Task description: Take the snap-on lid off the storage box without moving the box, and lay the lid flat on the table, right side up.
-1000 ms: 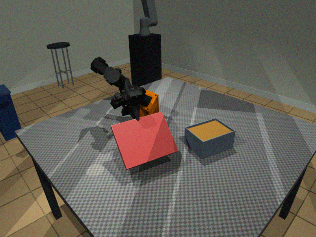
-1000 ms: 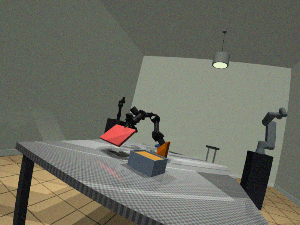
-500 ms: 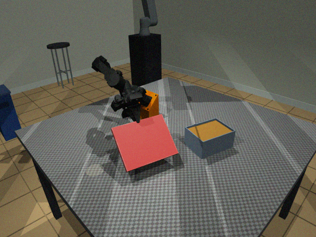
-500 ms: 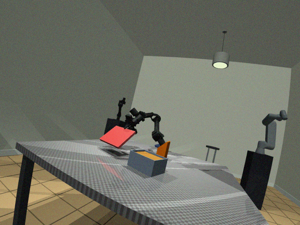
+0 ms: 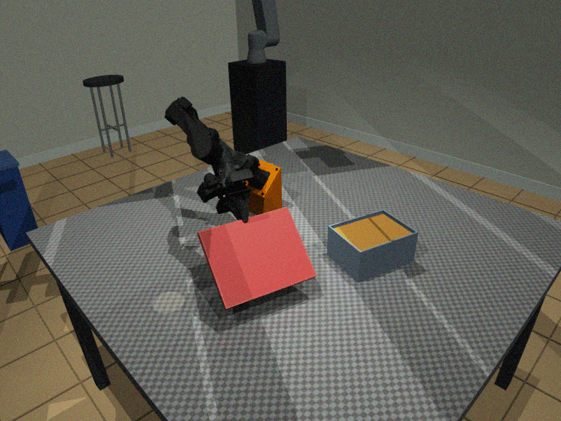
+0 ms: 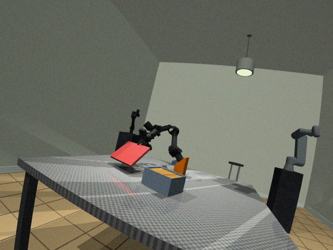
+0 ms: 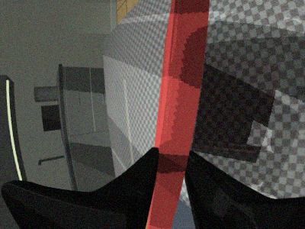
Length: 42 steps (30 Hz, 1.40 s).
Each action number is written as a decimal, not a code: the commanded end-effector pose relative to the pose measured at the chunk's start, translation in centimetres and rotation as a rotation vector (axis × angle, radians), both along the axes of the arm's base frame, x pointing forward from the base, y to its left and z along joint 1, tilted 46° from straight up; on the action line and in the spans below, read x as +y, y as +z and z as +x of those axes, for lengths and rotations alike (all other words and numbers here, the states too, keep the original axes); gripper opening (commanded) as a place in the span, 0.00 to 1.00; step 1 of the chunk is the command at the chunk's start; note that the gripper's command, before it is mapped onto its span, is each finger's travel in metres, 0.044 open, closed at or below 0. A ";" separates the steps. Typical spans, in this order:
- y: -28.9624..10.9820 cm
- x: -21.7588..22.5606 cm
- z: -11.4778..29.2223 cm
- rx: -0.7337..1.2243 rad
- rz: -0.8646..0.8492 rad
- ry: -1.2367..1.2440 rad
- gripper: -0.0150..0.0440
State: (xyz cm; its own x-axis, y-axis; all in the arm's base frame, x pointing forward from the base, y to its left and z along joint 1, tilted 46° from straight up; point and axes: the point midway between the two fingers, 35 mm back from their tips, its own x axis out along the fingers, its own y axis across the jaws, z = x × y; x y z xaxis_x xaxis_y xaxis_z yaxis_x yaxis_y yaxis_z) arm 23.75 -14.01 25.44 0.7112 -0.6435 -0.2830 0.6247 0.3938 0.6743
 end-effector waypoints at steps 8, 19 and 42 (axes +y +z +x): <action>-0.6 -0.6 0.1 -0.002 -0.004 0.009 0.25; -1.2 -1.2 0.1 -0.002 -0.004 0.009 0.25; -2.4 -2.5 0.0 -0.002 -0.006 0.009 0.25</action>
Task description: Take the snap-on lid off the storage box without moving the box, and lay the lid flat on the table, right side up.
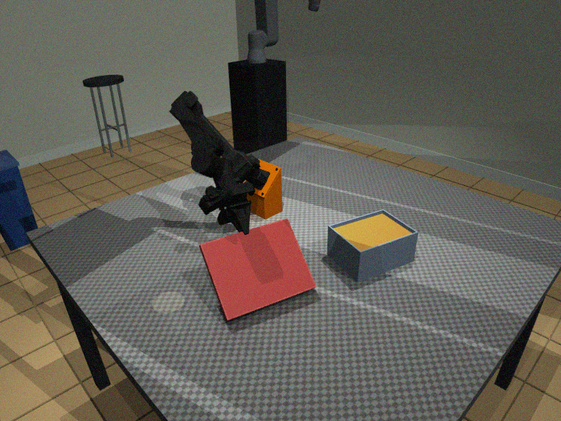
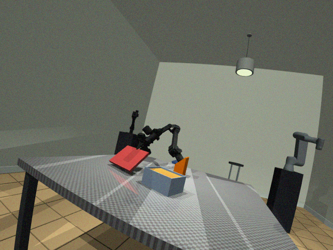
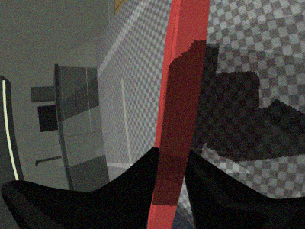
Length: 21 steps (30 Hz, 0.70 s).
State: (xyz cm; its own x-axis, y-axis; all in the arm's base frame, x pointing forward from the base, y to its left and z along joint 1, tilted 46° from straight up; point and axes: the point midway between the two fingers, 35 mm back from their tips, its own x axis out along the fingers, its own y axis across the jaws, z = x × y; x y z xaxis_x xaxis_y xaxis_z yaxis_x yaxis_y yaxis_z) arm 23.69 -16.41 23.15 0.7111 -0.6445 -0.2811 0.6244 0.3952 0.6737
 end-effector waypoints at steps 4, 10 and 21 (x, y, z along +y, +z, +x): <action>-0.4 -0.3 0.1 -0.002 -0.004 0.009 0.25; -0.7 -0.7 0.1 -0.002 -0.004 0.009 0.25; -1.3 -1.3 0.1 -0.002 -0.005 0.009 0.25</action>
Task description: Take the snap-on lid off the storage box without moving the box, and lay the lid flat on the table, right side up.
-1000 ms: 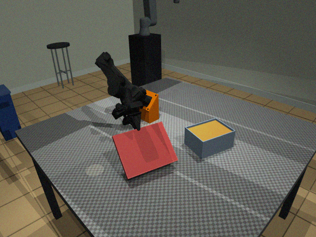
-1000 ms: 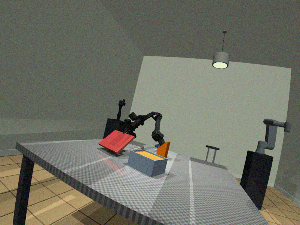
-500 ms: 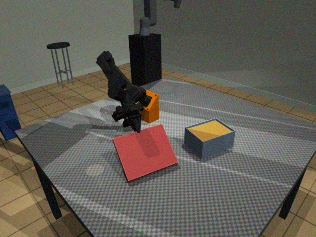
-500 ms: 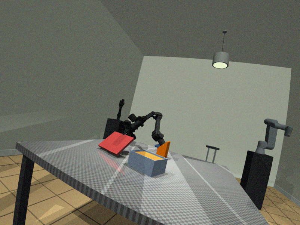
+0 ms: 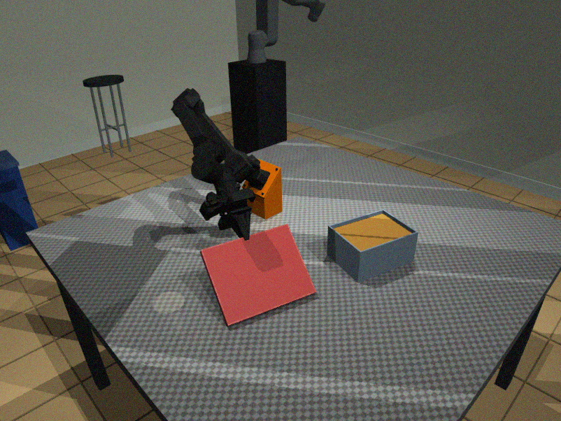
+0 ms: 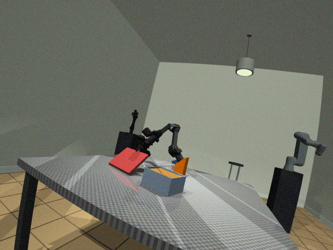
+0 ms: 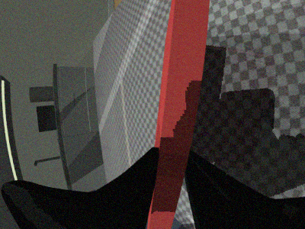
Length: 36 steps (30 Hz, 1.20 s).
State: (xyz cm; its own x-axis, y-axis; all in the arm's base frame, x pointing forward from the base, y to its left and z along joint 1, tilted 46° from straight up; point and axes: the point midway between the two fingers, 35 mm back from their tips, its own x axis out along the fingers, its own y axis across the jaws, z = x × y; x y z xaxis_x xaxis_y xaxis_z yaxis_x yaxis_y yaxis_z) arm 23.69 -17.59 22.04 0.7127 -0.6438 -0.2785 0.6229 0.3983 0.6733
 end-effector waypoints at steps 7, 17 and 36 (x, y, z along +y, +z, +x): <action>-0.6 -0.5 0.1 -0.001 -0.003 0.007 0.25; -1.1 -1.1 0.1 0.000 -0.004 0.007 0.25; -2.2 -2.2 0.0 0.000 -0.005 0.007 0.25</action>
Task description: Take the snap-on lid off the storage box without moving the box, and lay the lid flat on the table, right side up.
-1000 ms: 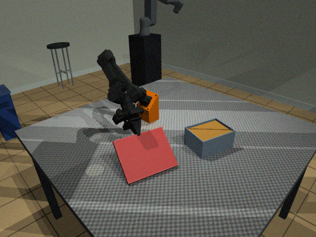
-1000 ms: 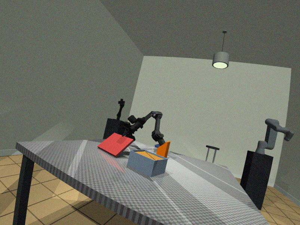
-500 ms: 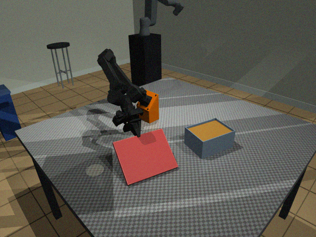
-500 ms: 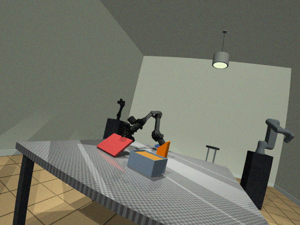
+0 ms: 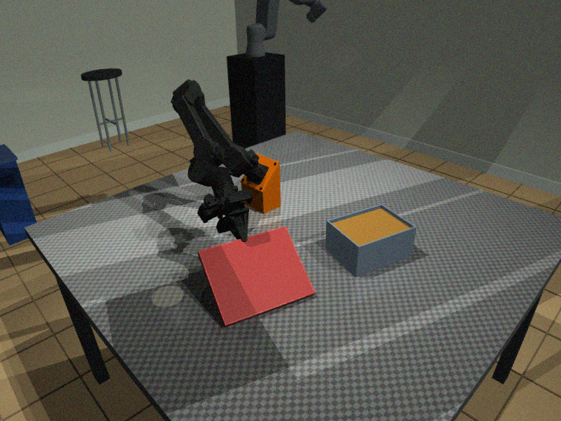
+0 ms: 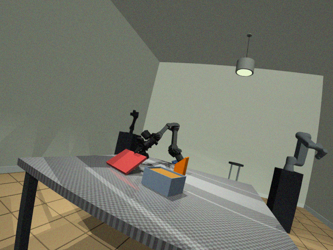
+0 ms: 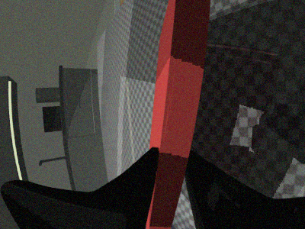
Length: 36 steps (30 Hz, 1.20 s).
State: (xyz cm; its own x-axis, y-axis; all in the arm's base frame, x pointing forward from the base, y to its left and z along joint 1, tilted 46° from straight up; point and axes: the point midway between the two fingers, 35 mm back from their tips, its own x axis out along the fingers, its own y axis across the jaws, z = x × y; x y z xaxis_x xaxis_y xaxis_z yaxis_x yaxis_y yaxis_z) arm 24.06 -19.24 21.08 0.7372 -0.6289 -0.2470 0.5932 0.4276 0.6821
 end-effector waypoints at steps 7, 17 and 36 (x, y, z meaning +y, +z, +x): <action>-1.6 -0.9 -0.3 0.027 0.014 -0.020 0.25; -2.2 -1.5 -0.4 0.027 0.013 -0.020 0.25; -3.2 -2.6 -0.4 0.028 0.012 -0.020 0.25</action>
